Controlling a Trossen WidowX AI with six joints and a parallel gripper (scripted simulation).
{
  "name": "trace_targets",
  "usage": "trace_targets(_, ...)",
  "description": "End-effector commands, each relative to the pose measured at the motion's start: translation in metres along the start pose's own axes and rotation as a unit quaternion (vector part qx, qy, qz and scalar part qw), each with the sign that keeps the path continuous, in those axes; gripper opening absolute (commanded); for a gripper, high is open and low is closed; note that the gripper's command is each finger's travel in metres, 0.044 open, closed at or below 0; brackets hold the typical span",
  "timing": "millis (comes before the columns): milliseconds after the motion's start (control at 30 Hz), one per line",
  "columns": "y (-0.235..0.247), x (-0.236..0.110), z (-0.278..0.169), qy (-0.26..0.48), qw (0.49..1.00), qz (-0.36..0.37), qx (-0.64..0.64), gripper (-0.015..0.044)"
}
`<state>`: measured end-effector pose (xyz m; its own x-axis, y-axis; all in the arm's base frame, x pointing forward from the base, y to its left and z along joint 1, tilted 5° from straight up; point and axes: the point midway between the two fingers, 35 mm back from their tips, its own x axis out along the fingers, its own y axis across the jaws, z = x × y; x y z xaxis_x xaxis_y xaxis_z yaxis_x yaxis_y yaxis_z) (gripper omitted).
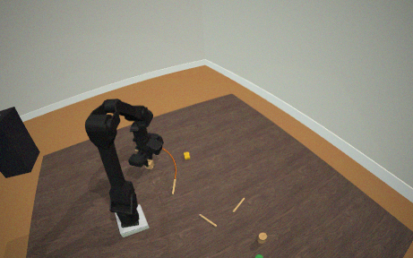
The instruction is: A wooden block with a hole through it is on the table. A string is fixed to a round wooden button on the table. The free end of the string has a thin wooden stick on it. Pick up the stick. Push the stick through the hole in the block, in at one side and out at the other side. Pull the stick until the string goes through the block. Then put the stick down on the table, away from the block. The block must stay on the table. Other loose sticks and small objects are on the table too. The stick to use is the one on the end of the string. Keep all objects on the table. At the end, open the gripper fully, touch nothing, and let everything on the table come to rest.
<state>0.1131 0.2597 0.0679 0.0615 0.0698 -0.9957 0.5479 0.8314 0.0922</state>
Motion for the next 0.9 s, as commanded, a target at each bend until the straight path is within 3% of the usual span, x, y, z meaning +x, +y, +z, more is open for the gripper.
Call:
trace_targets(0,0.002,-0.003,0.0,0.001,1.0,0.005,0.001,0.0)
trace_targets(867,0.002,0.004,-0.021,-0.181,0.983,0.003,0.003,0.0)
